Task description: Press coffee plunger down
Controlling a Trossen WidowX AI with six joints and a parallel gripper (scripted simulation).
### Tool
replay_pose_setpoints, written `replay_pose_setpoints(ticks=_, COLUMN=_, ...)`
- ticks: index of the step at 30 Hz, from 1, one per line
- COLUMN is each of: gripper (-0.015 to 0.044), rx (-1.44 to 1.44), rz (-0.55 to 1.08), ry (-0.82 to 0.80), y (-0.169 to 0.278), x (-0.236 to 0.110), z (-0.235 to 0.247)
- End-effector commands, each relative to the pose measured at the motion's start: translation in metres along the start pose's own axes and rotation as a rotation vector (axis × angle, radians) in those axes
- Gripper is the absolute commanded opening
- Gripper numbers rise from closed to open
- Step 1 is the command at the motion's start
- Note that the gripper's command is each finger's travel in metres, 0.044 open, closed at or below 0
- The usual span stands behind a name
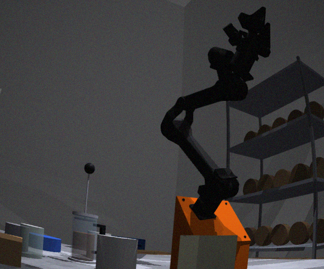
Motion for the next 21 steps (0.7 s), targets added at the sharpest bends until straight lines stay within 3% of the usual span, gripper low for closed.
replay_pose_setpoints(ticks=1, gripper=0.0426, rx=-0.005, rz=0.008, ry=0.002, y=0.002, x=0.000, z=0.000)
replay_pose_setpoints(ticks=10, gripper=0.0440, rx=-0.107, rz=0.112, ry=0.098, y=0.041, x=0.007, z=-0.017)
replay_pose_setpoints(ticks=21, gripper=0.0440, rx=-0.416, rz=0.513, ry=0.362, y=0.145, x=-0.024, z=-0.109)
Point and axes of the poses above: the point midway between the two fingers, 35 mm back from their tips, its own x axis out along the fingers, its own z axis across the jaws, y = z × x, the point moved 2 cm from there along -x, back along the fingers, and after that the axes turned 14 degrees about x, right-handed, at the moved point
